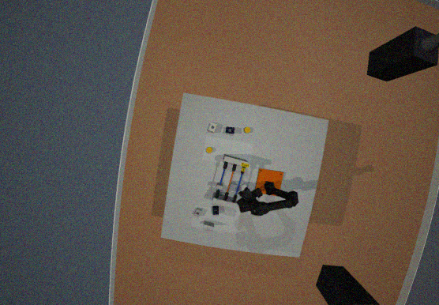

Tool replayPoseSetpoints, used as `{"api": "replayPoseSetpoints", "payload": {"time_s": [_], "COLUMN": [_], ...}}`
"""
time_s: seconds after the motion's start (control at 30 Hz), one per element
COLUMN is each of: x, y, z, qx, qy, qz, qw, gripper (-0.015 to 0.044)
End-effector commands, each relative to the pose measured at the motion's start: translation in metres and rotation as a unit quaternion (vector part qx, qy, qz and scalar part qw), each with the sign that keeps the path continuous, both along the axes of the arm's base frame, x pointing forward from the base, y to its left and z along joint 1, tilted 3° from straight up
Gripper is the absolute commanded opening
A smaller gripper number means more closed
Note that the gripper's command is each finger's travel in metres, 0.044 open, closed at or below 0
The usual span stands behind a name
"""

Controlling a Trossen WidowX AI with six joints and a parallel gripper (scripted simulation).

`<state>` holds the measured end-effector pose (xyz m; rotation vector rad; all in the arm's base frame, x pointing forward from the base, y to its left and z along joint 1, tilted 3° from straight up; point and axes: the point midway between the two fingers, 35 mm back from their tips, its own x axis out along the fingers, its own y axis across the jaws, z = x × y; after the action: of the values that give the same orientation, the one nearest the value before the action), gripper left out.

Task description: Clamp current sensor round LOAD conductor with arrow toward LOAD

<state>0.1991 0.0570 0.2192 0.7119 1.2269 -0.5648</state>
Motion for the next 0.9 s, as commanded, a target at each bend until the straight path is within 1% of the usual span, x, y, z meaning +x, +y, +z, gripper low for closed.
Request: {"api": "replayPoseSetpoints", "payload": {"time_s": [0.0,0.33,0.4,0.67,0.87], "x": [0.001,0.005,0.006,0.028,0.03], "y": [-0.001,-0.001,-0.001,-0.006,-0.007], "z": [0.004,0.008,0.007,0.003,0.002], "qx": [0.021,0.068,0.071,0.107,0.111], "qy": [-0.014,-0.03,-0.031,-0.041,-0.042], "qz": [-0.074,-0.235,-0.245,-0.355,-0.365], "qw": [0.997,0.969,0.967,0.928,0.923], "gripper": [0.0,0.0,0.0,0.0,0.0]}}
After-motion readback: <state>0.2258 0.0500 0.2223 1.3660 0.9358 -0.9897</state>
